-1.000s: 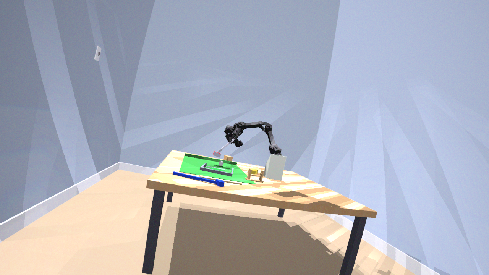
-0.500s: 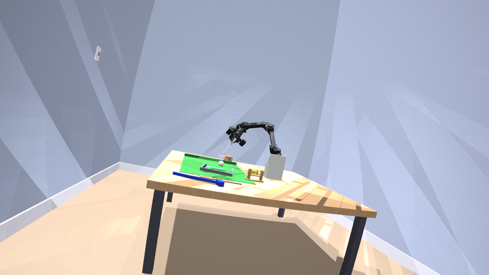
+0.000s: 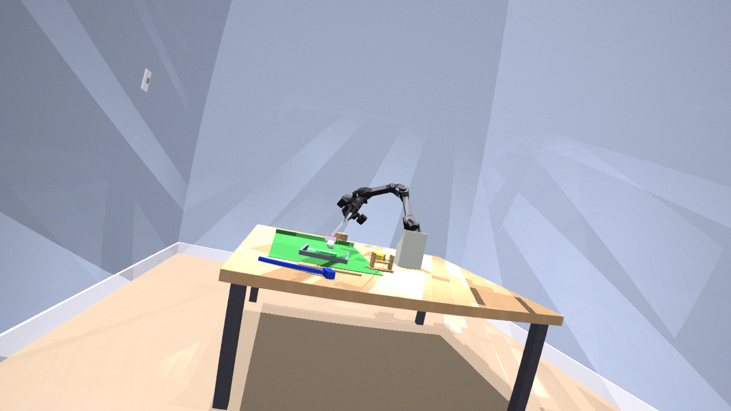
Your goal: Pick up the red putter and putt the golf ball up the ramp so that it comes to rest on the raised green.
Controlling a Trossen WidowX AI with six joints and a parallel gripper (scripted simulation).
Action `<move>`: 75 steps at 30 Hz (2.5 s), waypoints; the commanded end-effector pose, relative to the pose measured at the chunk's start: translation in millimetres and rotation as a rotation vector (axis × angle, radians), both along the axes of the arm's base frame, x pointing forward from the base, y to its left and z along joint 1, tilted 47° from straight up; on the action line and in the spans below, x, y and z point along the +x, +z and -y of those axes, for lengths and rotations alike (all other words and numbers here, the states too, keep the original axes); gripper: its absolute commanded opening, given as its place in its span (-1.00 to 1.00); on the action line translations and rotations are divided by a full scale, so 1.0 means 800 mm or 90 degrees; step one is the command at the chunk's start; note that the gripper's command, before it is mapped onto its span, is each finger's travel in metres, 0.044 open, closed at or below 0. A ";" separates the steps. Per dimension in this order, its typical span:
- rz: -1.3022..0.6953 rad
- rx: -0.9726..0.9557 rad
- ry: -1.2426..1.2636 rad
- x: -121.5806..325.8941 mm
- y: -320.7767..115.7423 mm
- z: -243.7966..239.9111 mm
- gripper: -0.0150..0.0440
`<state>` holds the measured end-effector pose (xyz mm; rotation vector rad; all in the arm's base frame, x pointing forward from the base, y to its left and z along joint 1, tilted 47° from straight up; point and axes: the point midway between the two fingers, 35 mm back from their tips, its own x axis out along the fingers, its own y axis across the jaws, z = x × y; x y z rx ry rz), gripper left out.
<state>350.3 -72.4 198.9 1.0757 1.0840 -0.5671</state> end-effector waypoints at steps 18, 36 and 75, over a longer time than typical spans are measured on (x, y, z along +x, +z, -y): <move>0.000 -0.002 -0.001 0.003 -0.020 0.023 -0.49; 0.001 0.000 0.006 0.001 0.001 0.047 -0.49; -0.001 0.008 0.007 0.012 -0.072 -0.124 -0.49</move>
